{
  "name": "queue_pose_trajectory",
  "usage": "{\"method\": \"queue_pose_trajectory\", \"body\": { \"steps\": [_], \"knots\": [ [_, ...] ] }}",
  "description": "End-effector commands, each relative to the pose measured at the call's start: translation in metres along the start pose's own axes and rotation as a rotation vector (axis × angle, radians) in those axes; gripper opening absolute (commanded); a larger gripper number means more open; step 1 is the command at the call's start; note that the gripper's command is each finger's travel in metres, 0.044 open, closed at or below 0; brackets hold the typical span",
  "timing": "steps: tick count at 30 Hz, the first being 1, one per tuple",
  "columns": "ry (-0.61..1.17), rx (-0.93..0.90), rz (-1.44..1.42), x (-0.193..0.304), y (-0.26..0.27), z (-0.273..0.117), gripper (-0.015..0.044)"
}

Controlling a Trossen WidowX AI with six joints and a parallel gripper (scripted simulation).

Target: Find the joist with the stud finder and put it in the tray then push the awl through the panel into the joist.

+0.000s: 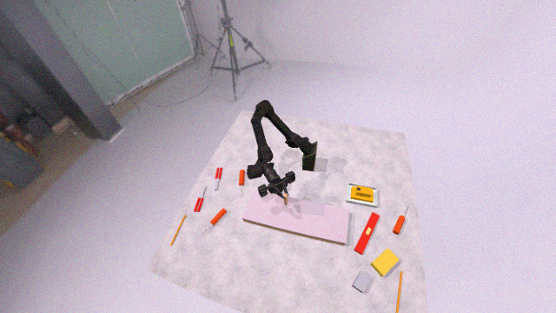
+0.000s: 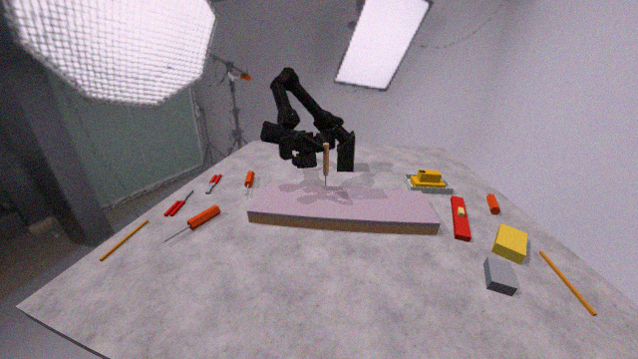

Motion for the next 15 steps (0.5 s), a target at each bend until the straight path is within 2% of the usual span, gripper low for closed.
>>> {"method": "queue_pose_trajectory", "body": {
  "steps": [1,15],
  "knots": [
    [0.008,0.003,-0.001,-0.003,-0.001,0.000,0.0000],
    [0.007,0.003,-0.001,-0.013,-0.002,0.000,0.0000]
  ]
}}
Point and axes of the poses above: the point midway between the two fingers, 35 mm back from their tips, its own z axis out along the fingers, its own y axis across the jaws, x = y × z, the point moved 2 cm from there along -z, back along the fingers, and after that the axes turned 6 degrees about -z, right-handed, at the moved point
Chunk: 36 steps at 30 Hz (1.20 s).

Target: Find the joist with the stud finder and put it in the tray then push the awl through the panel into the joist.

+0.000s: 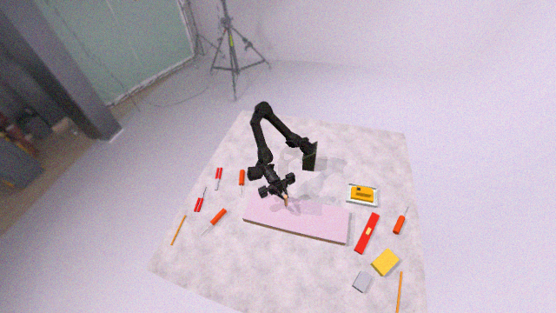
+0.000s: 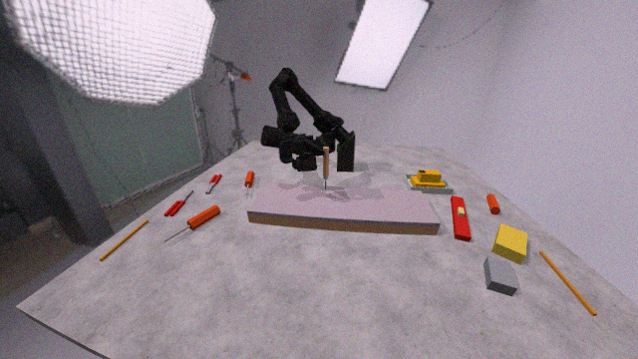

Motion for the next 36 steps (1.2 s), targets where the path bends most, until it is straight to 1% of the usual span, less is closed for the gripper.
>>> {"method": "queue_pose_trajectory", "body": {
  "steps": [1,15,36],
  "knots": [
    [0.008,0.003,-0.001,-0.003,-0.001,0.000,0.0000],
    [0.008,0.003,-0.001,-0.013,-0.002,0.000,0.0000],
    [0.007,0.003,-0.001,-0.046,-0.007,-0.002,0.0000]
  ]
}}
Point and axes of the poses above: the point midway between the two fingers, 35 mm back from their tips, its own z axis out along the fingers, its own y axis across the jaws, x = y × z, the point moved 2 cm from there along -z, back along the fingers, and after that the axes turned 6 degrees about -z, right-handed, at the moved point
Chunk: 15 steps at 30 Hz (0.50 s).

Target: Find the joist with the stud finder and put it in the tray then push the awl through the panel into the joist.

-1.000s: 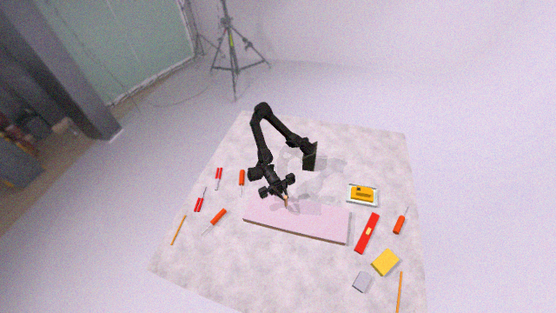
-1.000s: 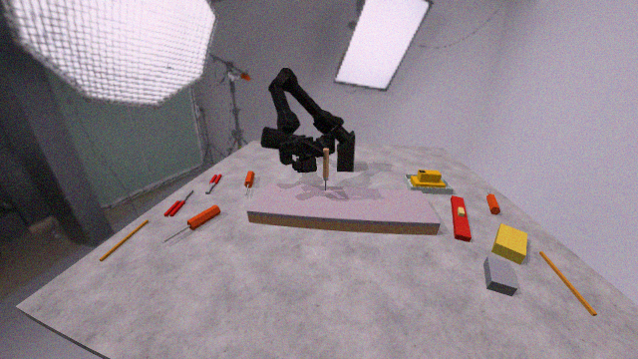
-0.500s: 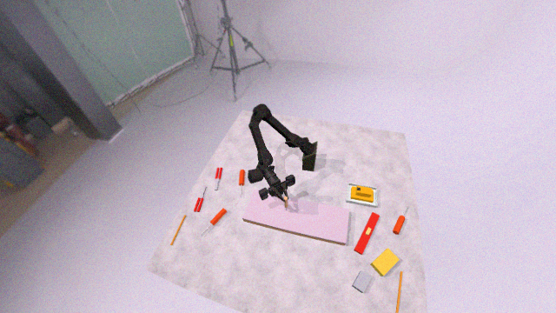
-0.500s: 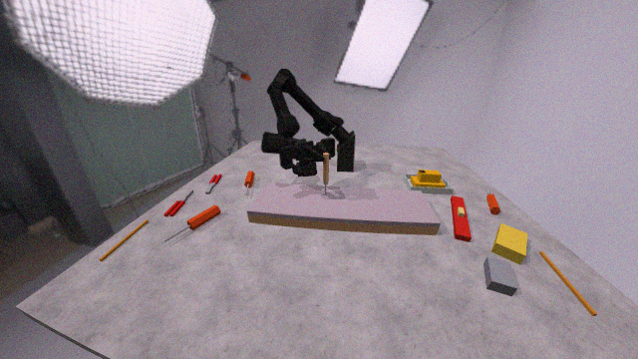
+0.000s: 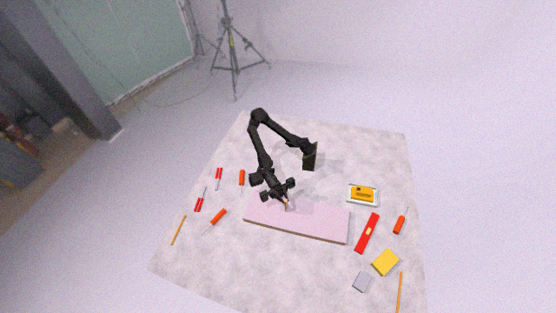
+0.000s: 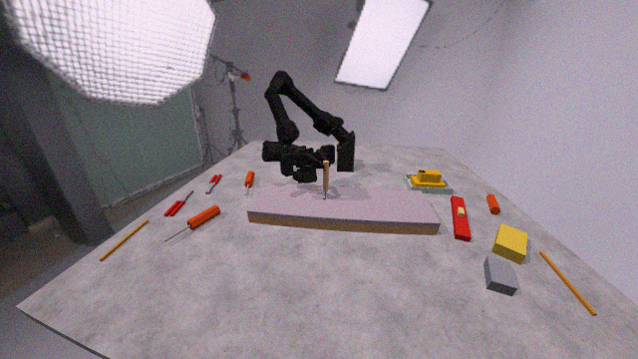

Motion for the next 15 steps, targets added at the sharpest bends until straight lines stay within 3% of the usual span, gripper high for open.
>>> {"method": "queue_pose_trajectory", "body": {
  "steps": [1,15],
  "knots": [
    [0.000,0.001,0.005,-0.0066,-0.0016,-0.0003,0.0000],
    [-0.001,-0.001,0.002,-0.0047,-0.0008,-0.0005,0.0000]
  ]
}}
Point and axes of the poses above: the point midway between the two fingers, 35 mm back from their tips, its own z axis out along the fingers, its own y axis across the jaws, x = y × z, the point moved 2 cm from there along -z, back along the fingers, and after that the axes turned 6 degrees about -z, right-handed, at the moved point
